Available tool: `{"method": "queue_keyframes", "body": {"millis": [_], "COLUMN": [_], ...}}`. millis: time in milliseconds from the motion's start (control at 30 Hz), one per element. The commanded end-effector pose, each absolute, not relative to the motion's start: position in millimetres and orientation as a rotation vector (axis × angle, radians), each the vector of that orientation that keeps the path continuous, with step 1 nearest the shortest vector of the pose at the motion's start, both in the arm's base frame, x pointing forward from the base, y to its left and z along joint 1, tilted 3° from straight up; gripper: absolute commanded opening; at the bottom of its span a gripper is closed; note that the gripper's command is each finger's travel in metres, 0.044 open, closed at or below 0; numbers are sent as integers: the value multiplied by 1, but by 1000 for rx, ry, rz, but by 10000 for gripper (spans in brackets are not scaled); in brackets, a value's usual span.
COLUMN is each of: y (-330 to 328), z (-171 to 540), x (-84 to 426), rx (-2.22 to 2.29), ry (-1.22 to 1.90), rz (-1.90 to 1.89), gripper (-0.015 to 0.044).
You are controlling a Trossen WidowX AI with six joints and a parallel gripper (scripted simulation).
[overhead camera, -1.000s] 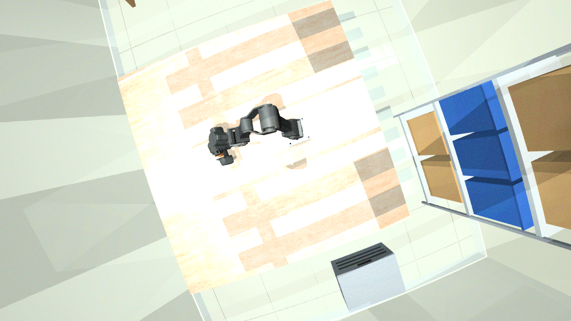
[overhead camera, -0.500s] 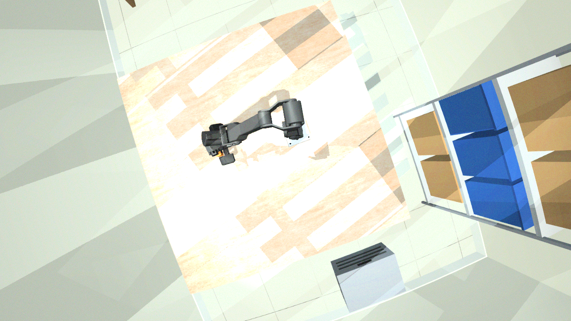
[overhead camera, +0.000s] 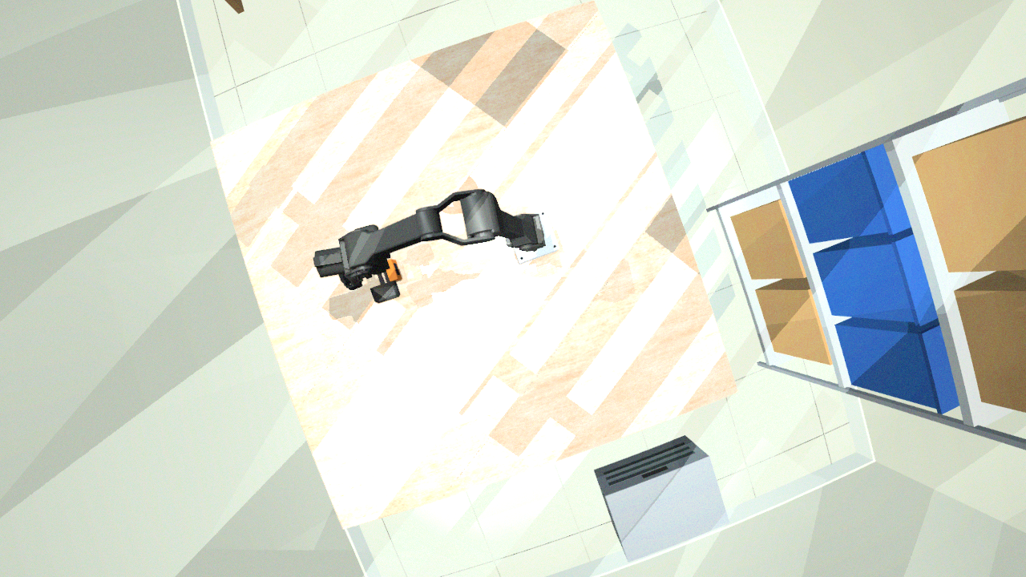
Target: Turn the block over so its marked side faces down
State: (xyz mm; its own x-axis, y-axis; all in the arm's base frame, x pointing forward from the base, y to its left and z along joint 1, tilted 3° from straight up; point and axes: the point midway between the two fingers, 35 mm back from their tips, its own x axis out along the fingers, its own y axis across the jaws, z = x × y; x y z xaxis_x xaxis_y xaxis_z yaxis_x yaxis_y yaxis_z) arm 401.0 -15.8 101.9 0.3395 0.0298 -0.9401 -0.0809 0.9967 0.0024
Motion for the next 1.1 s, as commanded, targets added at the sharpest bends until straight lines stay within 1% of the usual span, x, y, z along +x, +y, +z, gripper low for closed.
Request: {"method": "queue_keyframes", "body": {"millis": [0, 200, 333, 467, 1067], "y": [-15, -15, -15, -15, -14], "z": [106, 116, 113, 81, 54], "x": [405, 405, 406, 409, 411], "rx": [-56, -69, -69, -69, -67], "ry": [1337, 1475, 1475, 1476, 1477], "rz": [66, 63, 63, 63, 63], "gripper": [440, 440, 440, 440, 440]}}
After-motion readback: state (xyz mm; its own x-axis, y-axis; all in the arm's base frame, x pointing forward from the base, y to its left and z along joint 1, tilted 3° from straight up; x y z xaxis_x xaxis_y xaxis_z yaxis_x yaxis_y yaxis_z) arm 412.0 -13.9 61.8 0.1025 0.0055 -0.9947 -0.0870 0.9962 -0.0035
